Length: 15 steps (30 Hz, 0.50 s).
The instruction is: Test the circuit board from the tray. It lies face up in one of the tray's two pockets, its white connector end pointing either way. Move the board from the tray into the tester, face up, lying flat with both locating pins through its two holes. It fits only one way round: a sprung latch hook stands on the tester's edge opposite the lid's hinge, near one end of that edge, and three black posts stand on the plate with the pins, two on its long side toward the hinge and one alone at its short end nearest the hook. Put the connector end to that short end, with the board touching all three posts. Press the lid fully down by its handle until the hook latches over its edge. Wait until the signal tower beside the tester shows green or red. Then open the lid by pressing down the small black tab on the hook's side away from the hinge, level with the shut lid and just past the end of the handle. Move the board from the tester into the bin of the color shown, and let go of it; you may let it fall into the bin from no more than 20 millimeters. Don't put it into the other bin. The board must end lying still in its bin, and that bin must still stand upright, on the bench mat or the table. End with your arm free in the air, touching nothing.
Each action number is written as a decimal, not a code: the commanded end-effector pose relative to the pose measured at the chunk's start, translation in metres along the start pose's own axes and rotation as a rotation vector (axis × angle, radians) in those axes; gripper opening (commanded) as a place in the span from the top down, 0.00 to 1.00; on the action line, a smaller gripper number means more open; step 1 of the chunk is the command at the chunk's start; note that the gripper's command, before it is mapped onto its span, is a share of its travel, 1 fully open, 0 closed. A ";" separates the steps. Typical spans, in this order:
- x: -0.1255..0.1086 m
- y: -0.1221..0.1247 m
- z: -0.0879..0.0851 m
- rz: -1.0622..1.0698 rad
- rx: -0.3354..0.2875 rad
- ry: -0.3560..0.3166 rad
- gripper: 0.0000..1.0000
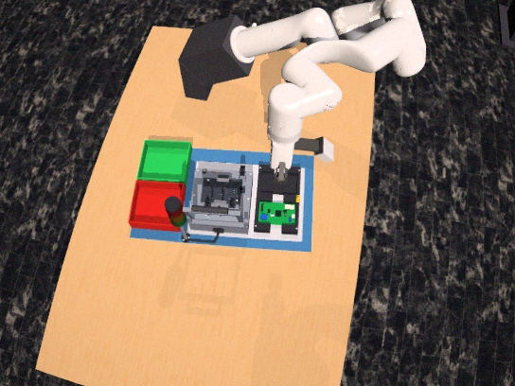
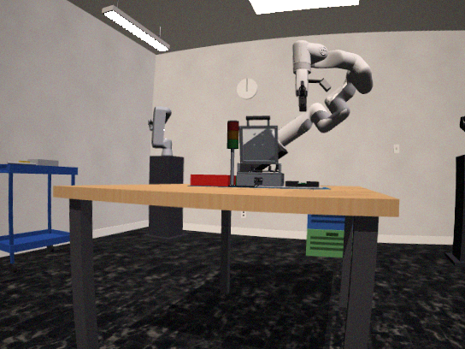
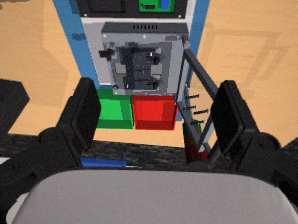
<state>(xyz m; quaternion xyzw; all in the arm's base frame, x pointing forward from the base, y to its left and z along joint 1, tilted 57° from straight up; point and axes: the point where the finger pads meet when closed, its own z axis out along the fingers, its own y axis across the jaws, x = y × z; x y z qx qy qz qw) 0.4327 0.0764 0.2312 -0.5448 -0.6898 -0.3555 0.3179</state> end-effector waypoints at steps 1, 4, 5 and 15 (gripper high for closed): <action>0.000 0.001 -0.001 -0.001 -0.003 -0.001 0.00; 0.000 0.001 -0.001 -0.001 -0.002 -0.001 0.00; 0.000 0.001 0.000 -0.001 -0.002 -0.001 0.00; 0.000 0.001 0.027 -0.001 -0.002 -0.002 0.00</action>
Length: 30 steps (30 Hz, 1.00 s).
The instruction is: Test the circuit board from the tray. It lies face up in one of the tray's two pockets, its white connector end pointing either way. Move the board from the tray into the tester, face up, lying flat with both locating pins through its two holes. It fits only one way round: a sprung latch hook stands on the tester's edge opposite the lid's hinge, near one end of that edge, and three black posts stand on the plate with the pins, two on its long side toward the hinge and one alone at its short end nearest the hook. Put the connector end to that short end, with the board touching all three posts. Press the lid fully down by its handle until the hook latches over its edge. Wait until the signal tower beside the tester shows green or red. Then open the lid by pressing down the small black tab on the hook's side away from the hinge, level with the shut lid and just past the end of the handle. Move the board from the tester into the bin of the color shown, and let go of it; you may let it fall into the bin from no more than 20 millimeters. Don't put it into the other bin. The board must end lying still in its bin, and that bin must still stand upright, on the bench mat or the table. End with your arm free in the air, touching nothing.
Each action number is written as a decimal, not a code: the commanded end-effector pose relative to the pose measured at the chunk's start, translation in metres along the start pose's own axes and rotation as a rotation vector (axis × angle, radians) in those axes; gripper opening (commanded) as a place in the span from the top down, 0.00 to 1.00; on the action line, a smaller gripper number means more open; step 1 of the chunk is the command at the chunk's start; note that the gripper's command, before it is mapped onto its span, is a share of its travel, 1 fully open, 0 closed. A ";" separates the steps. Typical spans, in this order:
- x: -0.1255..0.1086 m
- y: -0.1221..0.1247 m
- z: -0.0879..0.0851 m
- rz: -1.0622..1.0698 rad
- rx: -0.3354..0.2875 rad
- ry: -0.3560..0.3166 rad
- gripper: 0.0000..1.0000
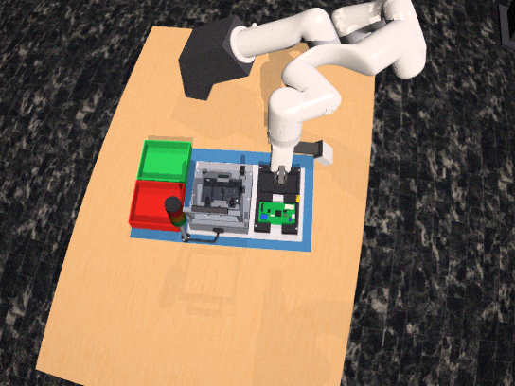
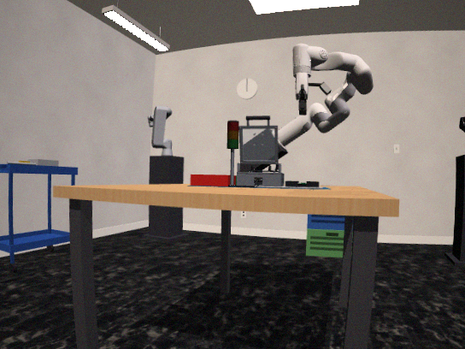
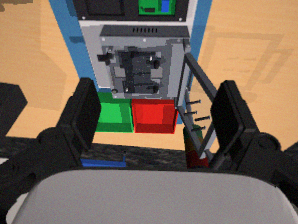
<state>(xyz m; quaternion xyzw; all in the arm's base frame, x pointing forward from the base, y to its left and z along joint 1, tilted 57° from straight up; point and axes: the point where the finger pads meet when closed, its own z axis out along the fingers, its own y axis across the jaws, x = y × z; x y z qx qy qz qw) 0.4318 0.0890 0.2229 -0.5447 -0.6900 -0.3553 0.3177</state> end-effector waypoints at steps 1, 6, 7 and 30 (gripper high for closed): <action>0.000 0.001 0.017 -0.001 -0.002 -0.001 0.00; 0.000 0.001 0.036 -0.001 -0.002 -0.001 0.00; 0.000 0.001 0.043 -0.001 -0.002 -0.001 0.00; 0.000 0.001 0.208 -0.001 -0.002 -0.001 0.00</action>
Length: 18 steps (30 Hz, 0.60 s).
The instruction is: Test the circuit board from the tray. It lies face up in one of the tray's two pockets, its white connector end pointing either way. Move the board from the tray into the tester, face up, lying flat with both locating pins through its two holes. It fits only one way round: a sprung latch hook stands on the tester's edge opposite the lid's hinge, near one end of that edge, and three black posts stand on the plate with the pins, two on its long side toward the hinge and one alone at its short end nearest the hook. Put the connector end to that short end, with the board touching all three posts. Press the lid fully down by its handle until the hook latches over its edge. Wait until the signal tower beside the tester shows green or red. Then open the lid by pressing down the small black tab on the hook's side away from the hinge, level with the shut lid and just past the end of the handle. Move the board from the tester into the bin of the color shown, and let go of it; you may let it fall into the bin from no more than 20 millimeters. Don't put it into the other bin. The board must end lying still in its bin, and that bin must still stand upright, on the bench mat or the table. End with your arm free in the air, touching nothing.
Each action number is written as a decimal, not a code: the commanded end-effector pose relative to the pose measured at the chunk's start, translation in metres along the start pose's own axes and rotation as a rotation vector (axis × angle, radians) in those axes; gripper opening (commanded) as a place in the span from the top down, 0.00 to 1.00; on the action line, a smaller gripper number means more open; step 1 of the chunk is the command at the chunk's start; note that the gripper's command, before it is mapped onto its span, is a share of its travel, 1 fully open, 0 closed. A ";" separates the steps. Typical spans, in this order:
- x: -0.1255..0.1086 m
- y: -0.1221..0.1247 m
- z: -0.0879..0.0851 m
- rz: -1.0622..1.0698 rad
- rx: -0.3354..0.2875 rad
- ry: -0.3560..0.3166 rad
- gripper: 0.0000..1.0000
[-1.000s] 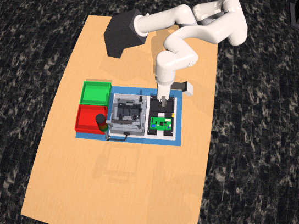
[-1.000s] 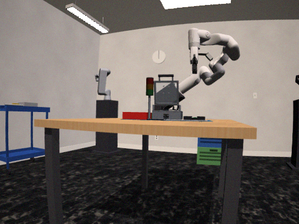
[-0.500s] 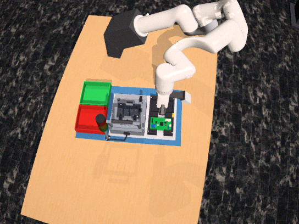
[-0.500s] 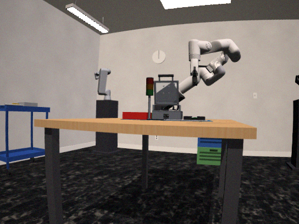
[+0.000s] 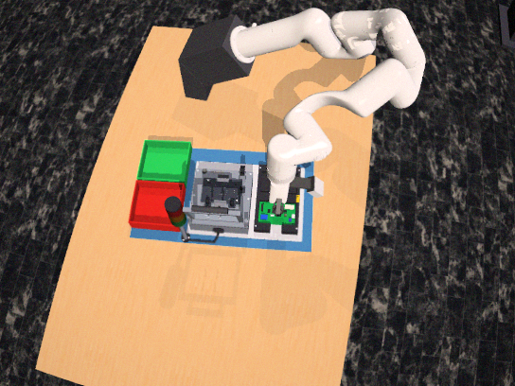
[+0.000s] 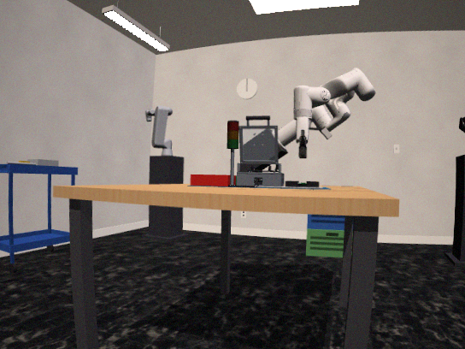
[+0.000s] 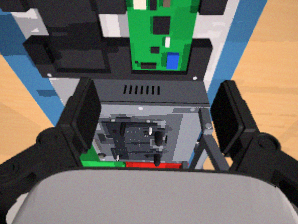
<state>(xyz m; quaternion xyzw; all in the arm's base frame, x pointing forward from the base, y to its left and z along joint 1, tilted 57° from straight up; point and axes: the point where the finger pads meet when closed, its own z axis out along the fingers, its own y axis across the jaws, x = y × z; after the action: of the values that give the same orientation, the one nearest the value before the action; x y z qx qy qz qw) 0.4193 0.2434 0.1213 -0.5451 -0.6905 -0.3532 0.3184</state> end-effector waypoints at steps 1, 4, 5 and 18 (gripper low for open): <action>0.000 0.004 0.028 -0.003 -0.006 0.001 0.00; 0.000 0.005 0.040 -0.003 -0.006 0.001 0.00; 0.000 0.005 0.043 -0.003 -0.006 0.001 0.00; 0.000 0.005 0.052 -0.003 -0.006 0.001 0.00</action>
<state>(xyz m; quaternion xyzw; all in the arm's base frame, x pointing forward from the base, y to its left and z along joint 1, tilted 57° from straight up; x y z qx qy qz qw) 0.4201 0.2873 0.0933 -0.5448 -0.6902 -0.3552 0.3174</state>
